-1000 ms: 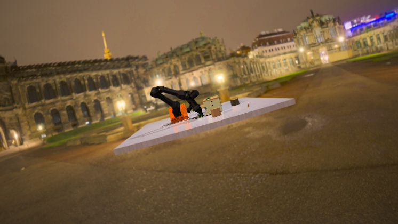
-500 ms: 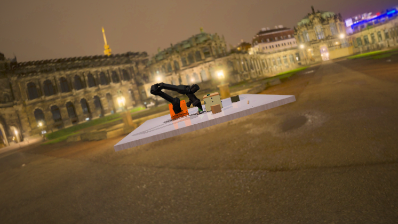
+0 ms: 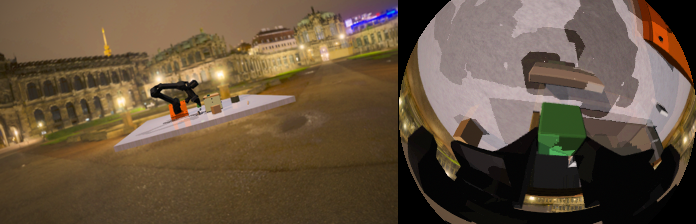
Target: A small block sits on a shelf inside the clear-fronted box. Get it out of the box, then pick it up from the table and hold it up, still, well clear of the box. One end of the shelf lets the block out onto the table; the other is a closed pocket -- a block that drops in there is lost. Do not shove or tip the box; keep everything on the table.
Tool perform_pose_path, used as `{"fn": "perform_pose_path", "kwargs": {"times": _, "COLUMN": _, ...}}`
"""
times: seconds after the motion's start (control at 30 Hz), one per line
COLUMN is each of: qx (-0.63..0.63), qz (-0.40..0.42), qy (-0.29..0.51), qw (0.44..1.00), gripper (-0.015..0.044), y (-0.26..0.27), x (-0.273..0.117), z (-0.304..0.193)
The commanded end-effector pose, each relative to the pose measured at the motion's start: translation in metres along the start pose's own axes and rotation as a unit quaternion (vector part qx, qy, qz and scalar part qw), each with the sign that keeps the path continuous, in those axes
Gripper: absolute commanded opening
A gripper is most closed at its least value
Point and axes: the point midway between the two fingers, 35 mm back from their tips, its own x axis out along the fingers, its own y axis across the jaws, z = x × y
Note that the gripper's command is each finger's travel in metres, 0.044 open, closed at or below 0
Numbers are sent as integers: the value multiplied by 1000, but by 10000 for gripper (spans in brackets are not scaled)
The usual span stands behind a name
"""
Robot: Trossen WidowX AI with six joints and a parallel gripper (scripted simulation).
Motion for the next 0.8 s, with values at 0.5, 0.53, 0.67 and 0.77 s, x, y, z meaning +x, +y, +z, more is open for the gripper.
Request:
{"fn": "perform_pose_path", "kwargs": {"times": 0.5, "qx": -348, "qz": -2, "qy": -7, "qw": 938, "gripper": 0, "y": -5, "x": -11, "z": -7}}
{"fn": "perform_pose_path", "kwargs": {"times": 0.53, "qx": -368, "qz": -3, "qy": -8, "qw": 930, "gripper": 0, "y": -6, "x": -12, "z": -7}}
{"fn": "perform_pose_path", "kwargs": {"times": 0.67, "qx": -444, "qz": -4, "qy": -10, "qw": 896, "gripper": 0, "y": -7, "x": -14, "z": -8}}
{"fn": "perform_pose_path", "kwargs": {"times": 0.77, "qx": -500, "qz": -5, "qy": -12, "qw": 866, "gripper": 0, "y": -9, "x": -15, "z": -9}}
